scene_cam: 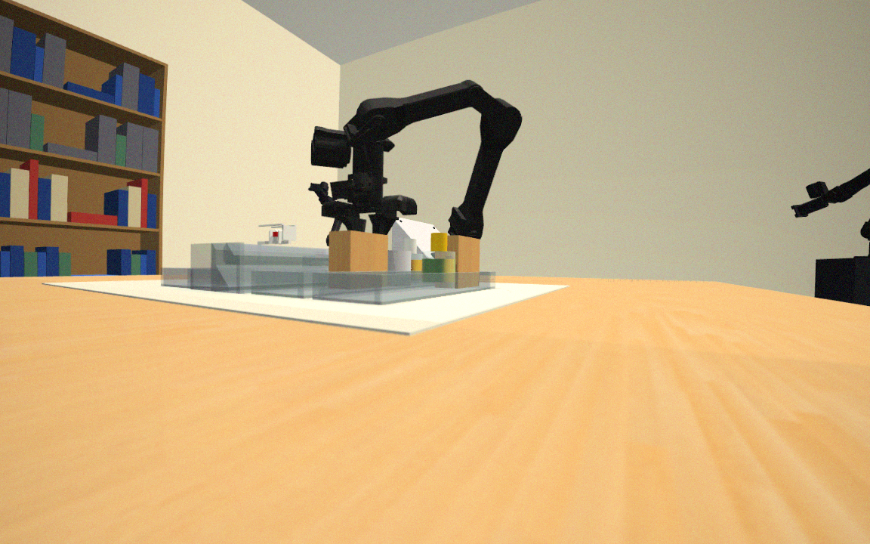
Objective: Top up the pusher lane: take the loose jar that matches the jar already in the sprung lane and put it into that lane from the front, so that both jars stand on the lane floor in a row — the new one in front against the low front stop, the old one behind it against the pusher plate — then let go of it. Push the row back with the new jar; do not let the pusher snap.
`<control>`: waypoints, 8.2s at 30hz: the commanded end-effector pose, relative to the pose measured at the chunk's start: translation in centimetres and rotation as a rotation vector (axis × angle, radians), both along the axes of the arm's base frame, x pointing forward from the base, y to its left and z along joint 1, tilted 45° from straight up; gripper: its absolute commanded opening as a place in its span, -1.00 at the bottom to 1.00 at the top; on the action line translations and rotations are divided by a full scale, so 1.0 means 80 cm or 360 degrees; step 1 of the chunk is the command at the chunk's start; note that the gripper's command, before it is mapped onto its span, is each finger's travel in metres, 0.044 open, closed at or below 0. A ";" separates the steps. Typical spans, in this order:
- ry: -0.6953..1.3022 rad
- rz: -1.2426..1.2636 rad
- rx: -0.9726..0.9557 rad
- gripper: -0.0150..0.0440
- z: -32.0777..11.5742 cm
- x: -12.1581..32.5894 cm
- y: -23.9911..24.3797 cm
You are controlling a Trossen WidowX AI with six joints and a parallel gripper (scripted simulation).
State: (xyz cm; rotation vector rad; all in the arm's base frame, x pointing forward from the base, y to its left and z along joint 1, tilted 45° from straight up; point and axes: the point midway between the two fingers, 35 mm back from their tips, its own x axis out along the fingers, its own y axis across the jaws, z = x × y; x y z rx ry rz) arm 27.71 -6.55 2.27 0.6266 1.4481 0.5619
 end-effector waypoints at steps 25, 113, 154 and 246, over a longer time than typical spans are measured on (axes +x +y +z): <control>0.0000 -0.0010 0.0004 -0.49 -0.001 0.018 0.000; -0.0004 -0.0010 0.0005 -0.49 0.006 0.066 -0.007; -0.0004 -0.0010 0.0005 -0.49 0.004 0.068 -0.006; -0.0005 -0.0010 0.0006 -0.49 -0.015 0.068 0.019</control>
